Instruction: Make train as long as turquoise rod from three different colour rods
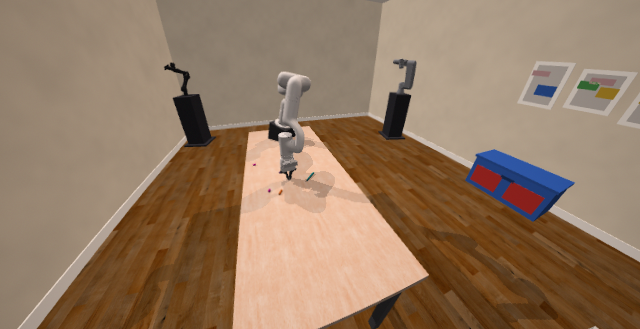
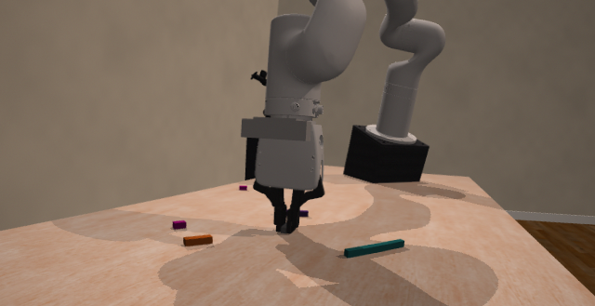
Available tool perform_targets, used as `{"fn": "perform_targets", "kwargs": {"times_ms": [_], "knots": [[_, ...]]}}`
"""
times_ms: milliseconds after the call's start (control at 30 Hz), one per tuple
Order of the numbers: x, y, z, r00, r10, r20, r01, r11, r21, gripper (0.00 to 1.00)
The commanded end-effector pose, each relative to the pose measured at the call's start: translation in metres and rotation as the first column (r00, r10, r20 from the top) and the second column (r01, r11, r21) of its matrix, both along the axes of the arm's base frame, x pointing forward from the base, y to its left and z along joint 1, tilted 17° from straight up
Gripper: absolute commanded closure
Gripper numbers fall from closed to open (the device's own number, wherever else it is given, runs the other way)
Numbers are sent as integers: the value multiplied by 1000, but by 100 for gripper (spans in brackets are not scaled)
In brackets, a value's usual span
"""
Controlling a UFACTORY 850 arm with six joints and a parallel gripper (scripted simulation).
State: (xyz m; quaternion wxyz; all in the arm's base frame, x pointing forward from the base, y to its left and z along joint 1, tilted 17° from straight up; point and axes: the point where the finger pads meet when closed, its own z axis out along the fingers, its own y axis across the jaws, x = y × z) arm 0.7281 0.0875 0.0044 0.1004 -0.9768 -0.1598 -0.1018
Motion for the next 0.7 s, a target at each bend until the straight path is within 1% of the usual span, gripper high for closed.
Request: {"fn": "perform_targets", "kwargs": {"times_ms": [0, 533, 567, 633, 667], "knots": [[1, 0, 1, 1000, 0, 2, 0, 1000, 0, 96], [1, 0, 1, 1000, 0, 2, 0, 1000, 0, 96], [1, 0, 1, 1000, 0, 2, 0, 1000, 0, 92], [1, 0, 1, 1000, 0, 2, 0, 1000, 0, 92], [1, 0, 1, 1000, 0, 2, 0, 1000, 0, 88]]}}
